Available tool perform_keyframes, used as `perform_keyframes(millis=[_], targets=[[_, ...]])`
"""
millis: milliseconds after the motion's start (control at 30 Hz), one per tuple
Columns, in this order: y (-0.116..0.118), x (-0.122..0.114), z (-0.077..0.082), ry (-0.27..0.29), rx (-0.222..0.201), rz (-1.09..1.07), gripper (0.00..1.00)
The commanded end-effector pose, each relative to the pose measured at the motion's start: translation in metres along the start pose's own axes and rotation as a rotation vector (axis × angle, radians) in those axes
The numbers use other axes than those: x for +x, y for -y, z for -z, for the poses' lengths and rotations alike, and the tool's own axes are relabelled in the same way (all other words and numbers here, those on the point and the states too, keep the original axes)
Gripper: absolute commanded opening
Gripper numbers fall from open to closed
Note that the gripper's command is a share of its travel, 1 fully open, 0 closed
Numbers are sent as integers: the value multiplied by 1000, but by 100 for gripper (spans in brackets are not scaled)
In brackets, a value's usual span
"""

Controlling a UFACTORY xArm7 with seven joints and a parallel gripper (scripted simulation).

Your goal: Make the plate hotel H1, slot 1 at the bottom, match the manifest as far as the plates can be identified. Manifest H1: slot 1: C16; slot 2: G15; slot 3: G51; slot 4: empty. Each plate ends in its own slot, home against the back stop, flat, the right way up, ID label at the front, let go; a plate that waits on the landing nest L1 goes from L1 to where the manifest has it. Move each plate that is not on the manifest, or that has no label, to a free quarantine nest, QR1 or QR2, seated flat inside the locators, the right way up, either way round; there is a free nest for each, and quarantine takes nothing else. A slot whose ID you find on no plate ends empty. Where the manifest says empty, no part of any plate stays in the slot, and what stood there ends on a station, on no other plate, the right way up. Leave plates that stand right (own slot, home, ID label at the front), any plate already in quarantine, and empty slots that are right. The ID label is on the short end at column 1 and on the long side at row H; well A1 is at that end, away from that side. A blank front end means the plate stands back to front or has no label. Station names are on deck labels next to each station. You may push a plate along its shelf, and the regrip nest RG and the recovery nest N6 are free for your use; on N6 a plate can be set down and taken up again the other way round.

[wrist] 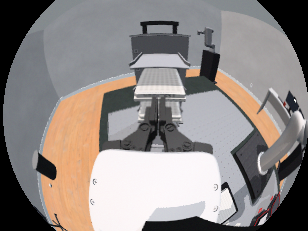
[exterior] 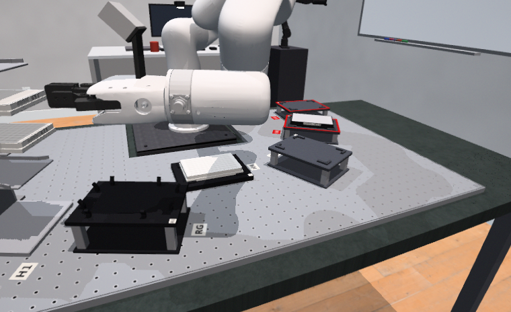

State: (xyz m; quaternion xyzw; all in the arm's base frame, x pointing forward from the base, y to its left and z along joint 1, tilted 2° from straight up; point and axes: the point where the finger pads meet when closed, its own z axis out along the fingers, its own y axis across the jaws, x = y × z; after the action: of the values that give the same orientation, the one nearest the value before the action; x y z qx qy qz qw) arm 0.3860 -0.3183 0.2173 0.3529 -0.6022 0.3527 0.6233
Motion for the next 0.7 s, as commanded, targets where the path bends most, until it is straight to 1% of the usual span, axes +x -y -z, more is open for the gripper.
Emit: perform_keyframes(millis=[0,433,667], targets=[[0,2,0,1,-1,-4,0],[0,2,0,1,-1,-4,0],[0,2,-10,1,-1,-4,0]])
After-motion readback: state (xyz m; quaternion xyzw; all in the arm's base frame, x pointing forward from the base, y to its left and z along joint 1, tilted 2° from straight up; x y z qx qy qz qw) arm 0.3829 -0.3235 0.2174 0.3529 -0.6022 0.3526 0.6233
